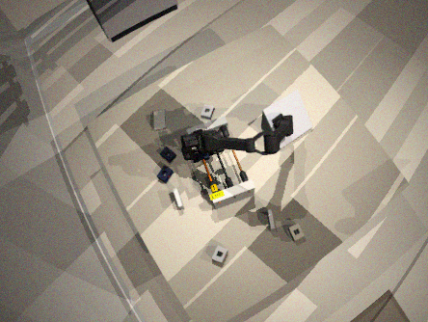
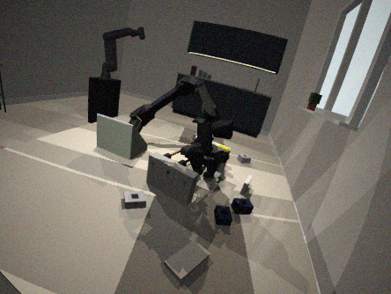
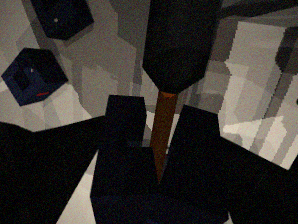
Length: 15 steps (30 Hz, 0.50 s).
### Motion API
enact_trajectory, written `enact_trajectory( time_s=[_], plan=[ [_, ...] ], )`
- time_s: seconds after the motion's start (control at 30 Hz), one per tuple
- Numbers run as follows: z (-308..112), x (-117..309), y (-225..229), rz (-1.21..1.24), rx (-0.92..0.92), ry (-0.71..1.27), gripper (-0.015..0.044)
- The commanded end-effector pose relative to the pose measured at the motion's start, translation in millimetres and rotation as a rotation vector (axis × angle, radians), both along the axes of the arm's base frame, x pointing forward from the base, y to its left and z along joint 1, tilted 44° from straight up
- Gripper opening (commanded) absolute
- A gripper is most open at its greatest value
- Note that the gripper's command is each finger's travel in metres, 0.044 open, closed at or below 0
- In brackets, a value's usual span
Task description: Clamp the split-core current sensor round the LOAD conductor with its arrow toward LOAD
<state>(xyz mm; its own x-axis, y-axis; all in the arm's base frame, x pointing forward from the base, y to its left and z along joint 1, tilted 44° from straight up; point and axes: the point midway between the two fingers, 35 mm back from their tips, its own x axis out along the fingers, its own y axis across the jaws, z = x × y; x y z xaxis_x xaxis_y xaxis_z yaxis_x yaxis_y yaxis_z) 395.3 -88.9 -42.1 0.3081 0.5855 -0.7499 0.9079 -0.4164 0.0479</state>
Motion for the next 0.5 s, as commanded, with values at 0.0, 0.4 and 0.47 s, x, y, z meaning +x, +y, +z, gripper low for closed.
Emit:
enact_trajectory(
  time_s=[0.0, 0.4, 0.47],
  plan=[
    [9.1, 3.3, 0.1, -0.003, 0.007, -0.023, 0.0],
    [0.0, 0.0, 0.0, 0.0, 0.0, 0.0, 0.0],
    [0.0, 0.0, 0.0, 0.0, 0.0, 0.0, 0.0]
  ],
)
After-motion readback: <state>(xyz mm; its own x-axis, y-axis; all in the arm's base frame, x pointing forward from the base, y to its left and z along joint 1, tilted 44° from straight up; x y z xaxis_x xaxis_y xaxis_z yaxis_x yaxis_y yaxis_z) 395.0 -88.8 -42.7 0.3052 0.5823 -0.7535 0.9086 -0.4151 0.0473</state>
